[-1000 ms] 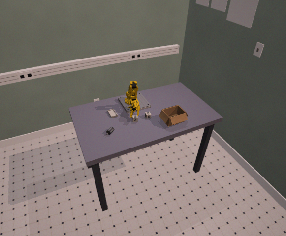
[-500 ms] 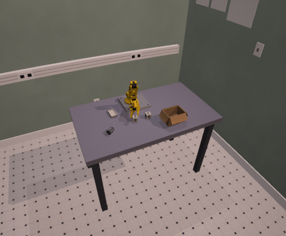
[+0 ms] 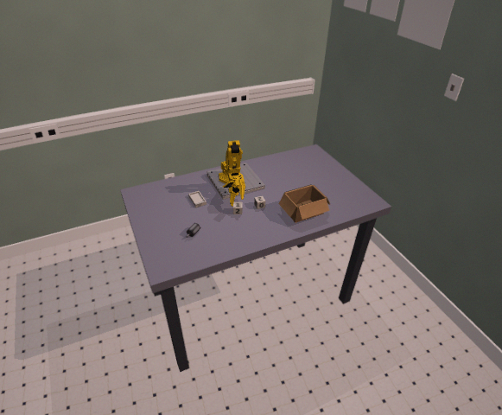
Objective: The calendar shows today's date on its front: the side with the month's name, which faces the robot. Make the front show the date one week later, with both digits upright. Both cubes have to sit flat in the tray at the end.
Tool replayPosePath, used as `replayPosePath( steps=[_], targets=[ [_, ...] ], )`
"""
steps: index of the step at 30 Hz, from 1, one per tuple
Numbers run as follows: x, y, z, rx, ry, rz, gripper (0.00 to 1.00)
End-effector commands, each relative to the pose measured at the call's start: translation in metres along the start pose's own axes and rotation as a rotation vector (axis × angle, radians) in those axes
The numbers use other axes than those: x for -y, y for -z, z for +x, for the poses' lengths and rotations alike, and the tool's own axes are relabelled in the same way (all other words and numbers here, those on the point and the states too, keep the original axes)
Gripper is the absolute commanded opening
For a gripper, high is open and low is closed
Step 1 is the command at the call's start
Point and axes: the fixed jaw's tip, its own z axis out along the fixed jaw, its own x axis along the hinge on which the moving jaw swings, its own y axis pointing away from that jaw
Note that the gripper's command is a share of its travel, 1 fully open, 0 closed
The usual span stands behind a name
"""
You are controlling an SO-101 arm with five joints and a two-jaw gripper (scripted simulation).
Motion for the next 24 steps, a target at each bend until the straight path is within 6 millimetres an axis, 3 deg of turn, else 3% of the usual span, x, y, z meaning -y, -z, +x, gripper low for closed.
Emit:
replayPosePath(
  steps=[1, 7, 20, 24],
  targets=[
    [-0.024, 0.0, -0.021, 0.072, -0.16, -0.118, 0.35],
    [-0.043, -0.014, -0.037, 0.103, -0.251, -0.168, 0.35],
    [-0.039, -0.043, -0.031, -0.009, -0.083, -0.02, 0.35],
    [-0.037, -0.043, -0.03, -0.018, -0.056, -0.013, 0.35]
  ],
)
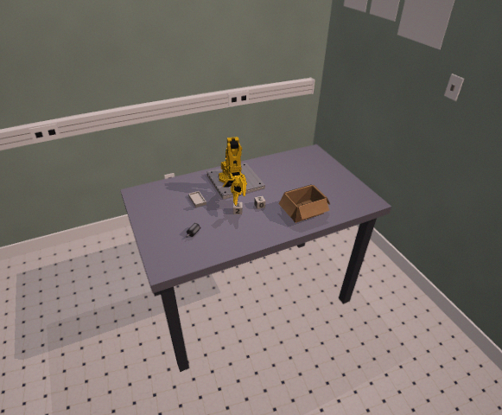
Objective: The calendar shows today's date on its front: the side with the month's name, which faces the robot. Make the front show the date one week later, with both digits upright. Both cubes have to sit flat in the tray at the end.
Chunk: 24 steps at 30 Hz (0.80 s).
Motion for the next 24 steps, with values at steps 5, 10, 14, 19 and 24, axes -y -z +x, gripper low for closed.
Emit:
replayPosePath(
  steps=[5, 10, 14, 19, 24],
  targets=[
    [0.0005, -0.023, 0.0034, -0.13, 0.139, 0.142, 0.35],
    [0.0006, -0.0236, 0.0034, -0.152, 0.176, 0.156, 0.35],
    [0.0003, -0.0235, 0.0032, -0.17, 0.204, 0.168, 0.35],
    [-0.0002, -0.0228, 0.0029, -0.19, 0.232, 0.179, 0.35],
    [-0.001, -0.022, 0.0026, -0.218, 0.269, 0.198, 0.35]
  ],
)
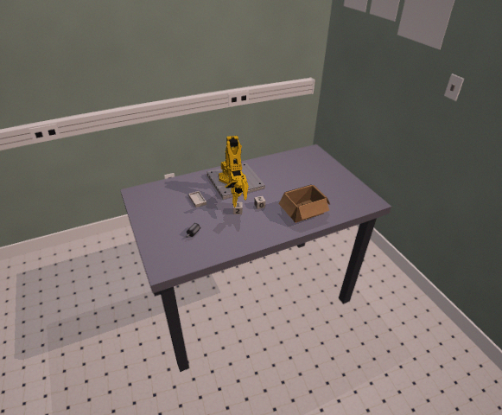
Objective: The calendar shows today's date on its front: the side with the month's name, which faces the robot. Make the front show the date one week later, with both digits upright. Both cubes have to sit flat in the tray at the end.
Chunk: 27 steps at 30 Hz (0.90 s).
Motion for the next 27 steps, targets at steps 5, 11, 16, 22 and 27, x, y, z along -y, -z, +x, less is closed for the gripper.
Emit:
replayPosePath(
  steps=[5, 11, 16, 22, 27],
  targets=[
    [-0.006, -0.001, -0.003, -0.16, 0.142, 0.103, 0.35],
    [-0.006, 0.003, -0.004, -0.188, 0.176, 0.117, 0.35],
    [-0.007, 0.005, -0.004, -0.211, 0.205, 0.131, 0.35],
    [-0.008, 0.01, -0.005, -0.238, 0.24, 0.145, 0.35],
    [-0.009, 0.013, -0.005, -0.26, 0.27, 0.156, 0.35]
  ],
)
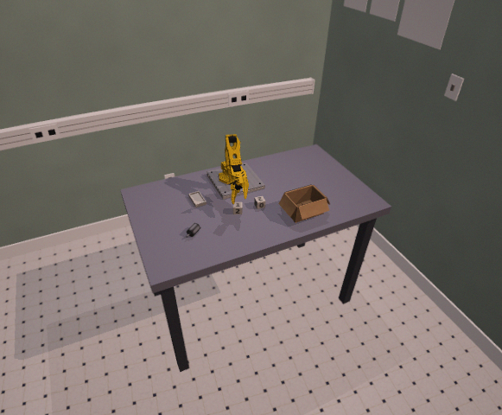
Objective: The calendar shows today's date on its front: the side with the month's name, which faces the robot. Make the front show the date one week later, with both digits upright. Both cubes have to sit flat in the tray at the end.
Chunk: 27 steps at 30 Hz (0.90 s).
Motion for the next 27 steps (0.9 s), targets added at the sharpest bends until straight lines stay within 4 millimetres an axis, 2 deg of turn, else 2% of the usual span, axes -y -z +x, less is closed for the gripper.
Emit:
replayPosePath(
  steps=[1, 27],
  targets=[
    [-0.005, 0.009, -0.005, -0.16, 0.114, 0.061, 0.35],
    [-0.005, 0.022, -0.004, -0.278, 0.248, 0.121, 0.35]
  ],
)
